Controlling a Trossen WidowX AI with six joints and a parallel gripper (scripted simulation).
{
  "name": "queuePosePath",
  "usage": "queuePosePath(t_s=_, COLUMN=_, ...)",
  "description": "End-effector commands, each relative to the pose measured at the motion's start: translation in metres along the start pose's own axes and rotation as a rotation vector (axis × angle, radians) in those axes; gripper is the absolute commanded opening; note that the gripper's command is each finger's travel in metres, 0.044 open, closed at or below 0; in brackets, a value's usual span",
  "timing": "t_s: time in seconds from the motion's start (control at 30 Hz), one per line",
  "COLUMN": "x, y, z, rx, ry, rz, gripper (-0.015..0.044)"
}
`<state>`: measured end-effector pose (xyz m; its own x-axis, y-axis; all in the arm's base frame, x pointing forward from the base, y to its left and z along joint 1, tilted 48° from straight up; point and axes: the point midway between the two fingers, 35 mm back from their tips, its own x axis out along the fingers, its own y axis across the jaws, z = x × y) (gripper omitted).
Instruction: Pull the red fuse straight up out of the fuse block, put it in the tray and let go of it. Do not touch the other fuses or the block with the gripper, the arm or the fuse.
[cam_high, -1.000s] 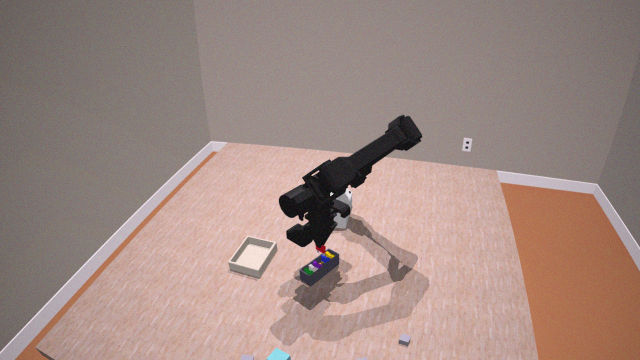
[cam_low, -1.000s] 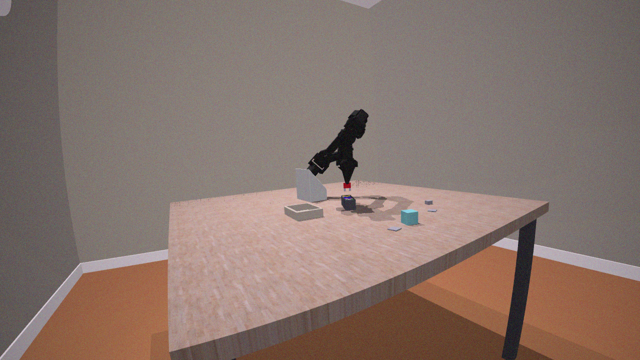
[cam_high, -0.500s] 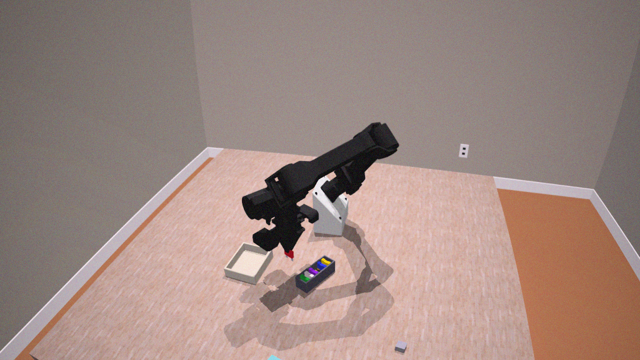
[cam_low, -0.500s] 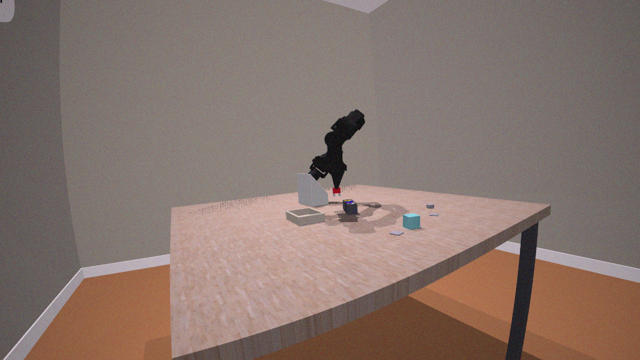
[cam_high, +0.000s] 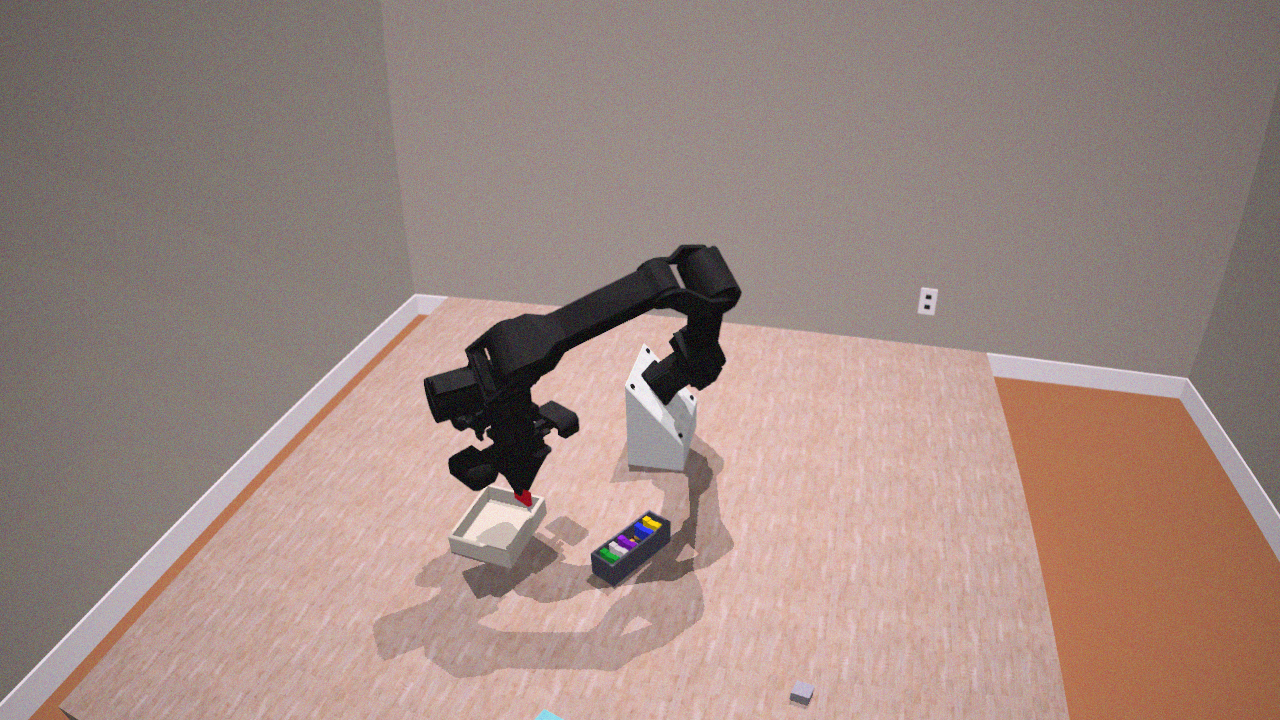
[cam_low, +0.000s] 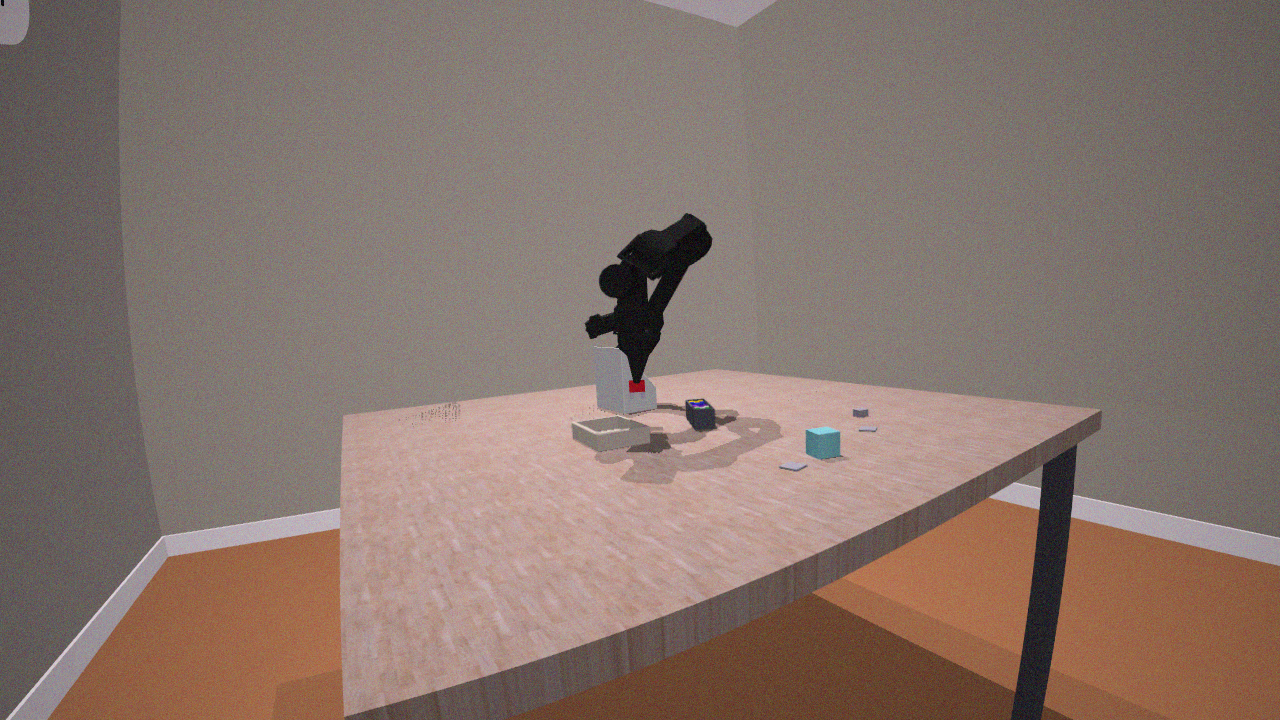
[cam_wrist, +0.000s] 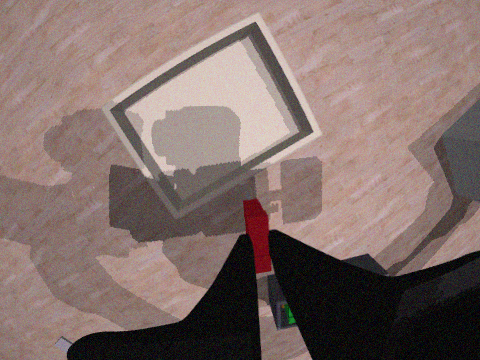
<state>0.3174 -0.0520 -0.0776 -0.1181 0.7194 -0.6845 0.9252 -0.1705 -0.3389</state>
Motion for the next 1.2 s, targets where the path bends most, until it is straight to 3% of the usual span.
queuePosePath(t_s=0.0, x=0.002, y=0.006, z=0.021, rx=-0.002, ry=-0.001, rz=-0.003, gripper=0.0)
queuePosePath(t_s=0.23, x=0.007, y=0.015, z=0.055, rx=-0.005, ry=0.004, rz=-0.006, gripper=0.0)
queuePosePath(t_s=1.17, x=0.046, y=0.014, z=0.056, rx=-0.006, ry=0.006, rz=-0.007, gripper=0.0)
